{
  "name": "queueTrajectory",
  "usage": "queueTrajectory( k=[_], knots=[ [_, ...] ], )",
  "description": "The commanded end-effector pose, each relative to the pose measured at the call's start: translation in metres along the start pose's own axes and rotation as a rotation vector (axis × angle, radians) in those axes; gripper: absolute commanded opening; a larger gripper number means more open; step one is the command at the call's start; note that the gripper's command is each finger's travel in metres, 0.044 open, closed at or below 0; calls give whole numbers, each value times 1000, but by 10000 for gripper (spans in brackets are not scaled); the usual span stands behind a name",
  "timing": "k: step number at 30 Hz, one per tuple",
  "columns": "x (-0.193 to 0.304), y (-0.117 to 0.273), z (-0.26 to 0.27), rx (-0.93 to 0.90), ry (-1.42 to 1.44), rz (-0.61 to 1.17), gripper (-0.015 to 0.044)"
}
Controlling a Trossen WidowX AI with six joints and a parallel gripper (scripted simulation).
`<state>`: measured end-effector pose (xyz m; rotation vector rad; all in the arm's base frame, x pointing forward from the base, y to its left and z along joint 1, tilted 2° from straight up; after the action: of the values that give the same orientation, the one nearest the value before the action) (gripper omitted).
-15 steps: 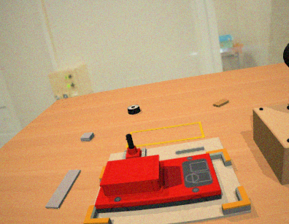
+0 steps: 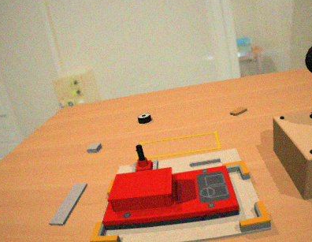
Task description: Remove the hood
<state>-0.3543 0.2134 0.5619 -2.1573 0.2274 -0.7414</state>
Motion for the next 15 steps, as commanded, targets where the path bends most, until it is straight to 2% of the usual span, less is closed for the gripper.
queueTrajectory(
  k=[1,2,5,10,15],
  knots=[
    [61,-7,-7,15,-117,119,420],
    [76,-8,-9,19,-144,146,440],
    [118,-8,-10,31,-224,228,440],
    [160,-1,-13,98,-311,341,440],
    [230,7,-8,121,-428,484,440]
  ],
)
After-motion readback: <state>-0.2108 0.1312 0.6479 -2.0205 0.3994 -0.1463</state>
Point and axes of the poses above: the point midway between the two fingers, 35 mm back from their tips, its own y axis back along the fingers, its own z axis across the jaws, x = y × z, the point moved 4 cm from there along y, back along the fingers, and after that the axes turned 8 degrees about -y, right-handed, at the moved point
